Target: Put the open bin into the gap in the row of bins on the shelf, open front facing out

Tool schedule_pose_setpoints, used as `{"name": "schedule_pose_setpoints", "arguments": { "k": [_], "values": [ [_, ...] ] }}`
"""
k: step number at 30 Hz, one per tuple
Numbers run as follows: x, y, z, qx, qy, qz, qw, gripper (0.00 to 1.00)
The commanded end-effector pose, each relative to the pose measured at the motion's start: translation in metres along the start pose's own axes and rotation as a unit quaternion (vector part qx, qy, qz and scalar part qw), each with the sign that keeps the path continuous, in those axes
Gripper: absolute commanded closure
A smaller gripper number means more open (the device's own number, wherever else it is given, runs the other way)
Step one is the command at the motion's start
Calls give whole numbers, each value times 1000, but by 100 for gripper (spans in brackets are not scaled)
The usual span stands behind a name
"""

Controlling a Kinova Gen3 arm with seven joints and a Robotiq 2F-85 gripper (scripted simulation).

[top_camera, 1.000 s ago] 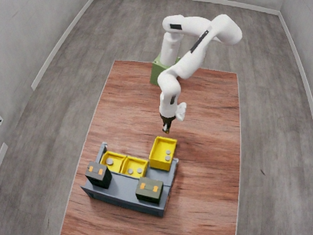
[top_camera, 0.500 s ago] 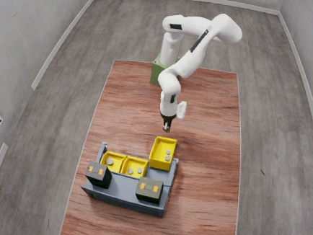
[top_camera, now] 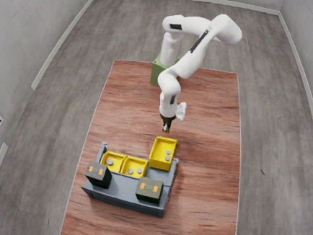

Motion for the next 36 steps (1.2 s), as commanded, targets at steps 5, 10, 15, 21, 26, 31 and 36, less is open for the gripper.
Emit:
{"name": "schedule_pose_setpoints", "arguments": {
  "k": [5, 10, 15, 21, 26, 31, 36],
  "values": [
    [2, -1, 5, 0, 1, 0, 1000, 61],
    [2, -1, 5, 0, 1, 0, 1000, 61],
    [2, -1, 5, 0, 1, 0, 1000, 61],
    [2, -2, 7, 0, 1, 0, 1000, 61],
    [2, -2, 7, 0, 1, 0, 1000, 61],
    [2, -2, 7, 0, 1, 0, 1000, 61],
    [2, -2, 7, 0, 1, 0, 1000, 0]
  ]
}}
Point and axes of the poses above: the point where the finger pads meet when closed, its own x axis back along the fingers, its own z axis across the jaws, y = z × x, the point moved 2 cm from there along x, back along the fingers, and after that the axes turned 13 degrees about -x, right-handed, at the moved point
